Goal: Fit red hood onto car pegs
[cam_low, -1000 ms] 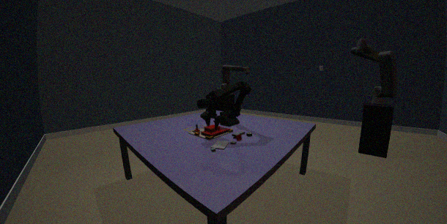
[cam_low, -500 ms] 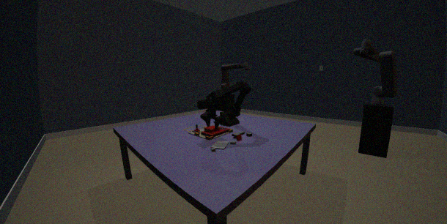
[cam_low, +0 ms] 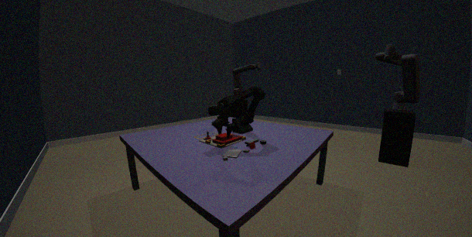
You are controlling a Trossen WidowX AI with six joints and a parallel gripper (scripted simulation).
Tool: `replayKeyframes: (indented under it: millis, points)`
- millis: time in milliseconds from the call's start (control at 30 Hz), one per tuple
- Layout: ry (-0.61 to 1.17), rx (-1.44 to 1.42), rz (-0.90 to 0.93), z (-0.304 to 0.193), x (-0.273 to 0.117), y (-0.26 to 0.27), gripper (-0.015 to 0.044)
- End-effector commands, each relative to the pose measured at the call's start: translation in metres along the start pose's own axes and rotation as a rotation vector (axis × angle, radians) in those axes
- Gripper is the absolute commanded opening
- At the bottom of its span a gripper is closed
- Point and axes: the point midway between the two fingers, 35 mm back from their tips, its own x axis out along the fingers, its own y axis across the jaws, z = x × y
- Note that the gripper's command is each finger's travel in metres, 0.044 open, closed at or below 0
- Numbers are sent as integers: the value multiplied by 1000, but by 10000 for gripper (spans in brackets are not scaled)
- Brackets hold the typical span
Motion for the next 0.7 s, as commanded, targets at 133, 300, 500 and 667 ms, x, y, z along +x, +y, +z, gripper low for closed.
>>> replayKeyframes:
  millis: [133,300,500,667]
  points:
    - [0,0,0,0,0,0,263]
    - [0,0,0,0,0,0,394]
    - [1,0,-1,1,-11,-1,440]
    - [6,1,1,2,-56,-1,440]
